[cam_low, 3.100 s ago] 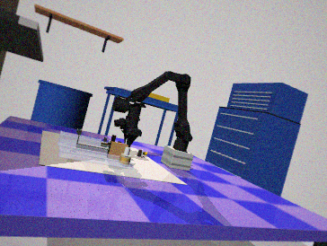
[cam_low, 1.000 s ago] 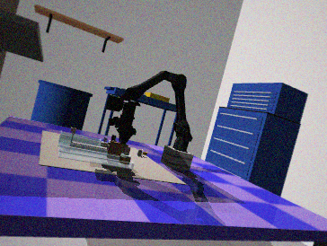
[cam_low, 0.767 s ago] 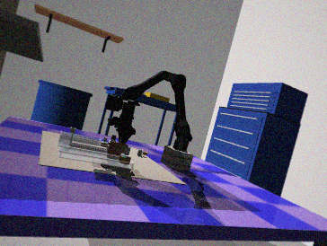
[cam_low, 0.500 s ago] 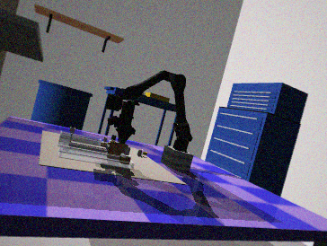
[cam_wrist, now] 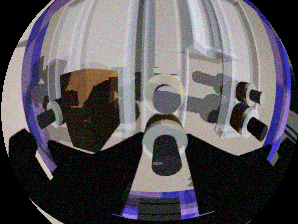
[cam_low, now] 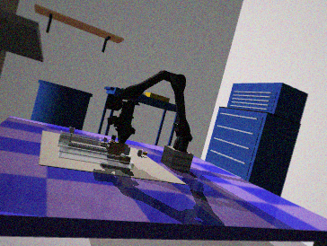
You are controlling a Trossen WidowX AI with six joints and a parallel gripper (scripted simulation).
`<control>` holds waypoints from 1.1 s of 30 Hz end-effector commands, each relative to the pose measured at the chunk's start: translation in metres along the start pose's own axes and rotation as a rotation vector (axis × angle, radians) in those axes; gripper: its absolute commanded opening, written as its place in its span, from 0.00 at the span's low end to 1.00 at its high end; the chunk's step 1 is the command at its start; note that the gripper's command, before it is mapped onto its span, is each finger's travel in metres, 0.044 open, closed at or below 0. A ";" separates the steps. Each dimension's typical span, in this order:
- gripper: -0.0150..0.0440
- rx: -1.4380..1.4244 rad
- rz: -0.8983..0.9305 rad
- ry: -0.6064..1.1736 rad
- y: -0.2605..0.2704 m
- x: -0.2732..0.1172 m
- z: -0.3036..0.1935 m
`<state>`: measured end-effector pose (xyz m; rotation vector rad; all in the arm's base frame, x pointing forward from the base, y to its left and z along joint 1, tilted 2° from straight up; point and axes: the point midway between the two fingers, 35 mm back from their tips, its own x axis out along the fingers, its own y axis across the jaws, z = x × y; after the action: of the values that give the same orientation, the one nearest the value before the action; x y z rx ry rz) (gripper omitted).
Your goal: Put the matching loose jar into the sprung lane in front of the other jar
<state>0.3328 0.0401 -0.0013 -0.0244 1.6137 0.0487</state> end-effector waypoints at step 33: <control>0.25 -0.004 0.000 -0.038 0.000 -0.005 0.014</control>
<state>0.3360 0.0402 -0.0017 -0.0241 1.6113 0.0486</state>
